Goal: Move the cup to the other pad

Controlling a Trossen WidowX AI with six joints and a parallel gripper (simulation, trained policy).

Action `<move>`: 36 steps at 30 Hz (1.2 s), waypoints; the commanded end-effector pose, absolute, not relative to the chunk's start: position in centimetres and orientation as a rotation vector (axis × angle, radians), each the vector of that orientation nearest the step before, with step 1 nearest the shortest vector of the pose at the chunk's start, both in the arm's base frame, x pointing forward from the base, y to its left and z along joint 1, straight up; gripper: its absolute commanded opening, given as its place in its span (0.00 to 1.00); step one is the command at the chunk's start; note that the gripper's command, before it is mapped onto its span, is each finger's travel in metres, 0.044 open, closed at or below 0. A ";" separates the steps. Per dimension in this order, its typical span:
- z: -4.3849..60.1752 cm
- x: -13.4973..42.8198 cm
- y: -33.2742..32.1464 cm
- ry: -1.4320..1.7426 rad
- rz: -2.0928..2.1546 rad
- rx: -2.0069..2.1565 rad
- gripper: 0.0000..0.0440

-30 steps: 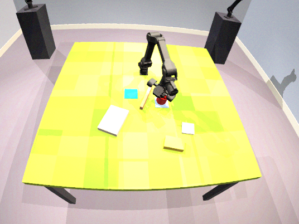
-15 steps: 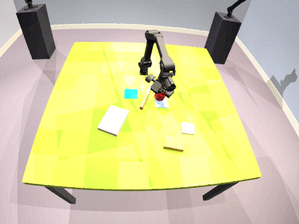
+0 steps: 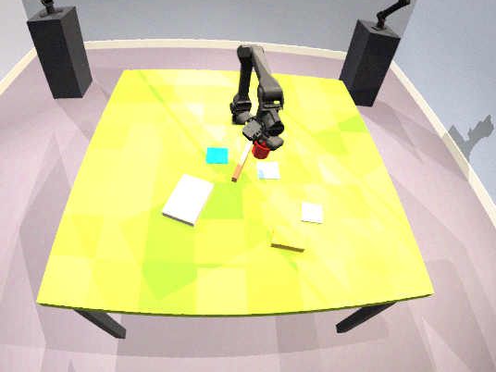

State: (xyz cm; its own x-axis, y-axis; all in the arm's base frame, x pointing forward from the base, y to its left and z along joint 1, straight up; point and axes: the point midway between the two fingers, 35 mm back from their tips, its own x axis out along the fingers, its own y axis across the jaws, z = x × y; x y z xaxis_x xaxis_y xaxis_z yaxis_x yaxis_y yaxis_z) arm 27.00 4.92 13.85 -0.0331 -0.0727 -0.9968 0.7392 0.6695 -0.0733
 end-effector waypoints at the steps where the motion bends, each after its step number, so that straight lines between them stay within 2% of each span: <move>1: 14.8 27.2 4.1 1.436 -0.731 0.631 0.00; 36: 15.6 26.8 -5.4 1.202 -0.880 0.853 0.00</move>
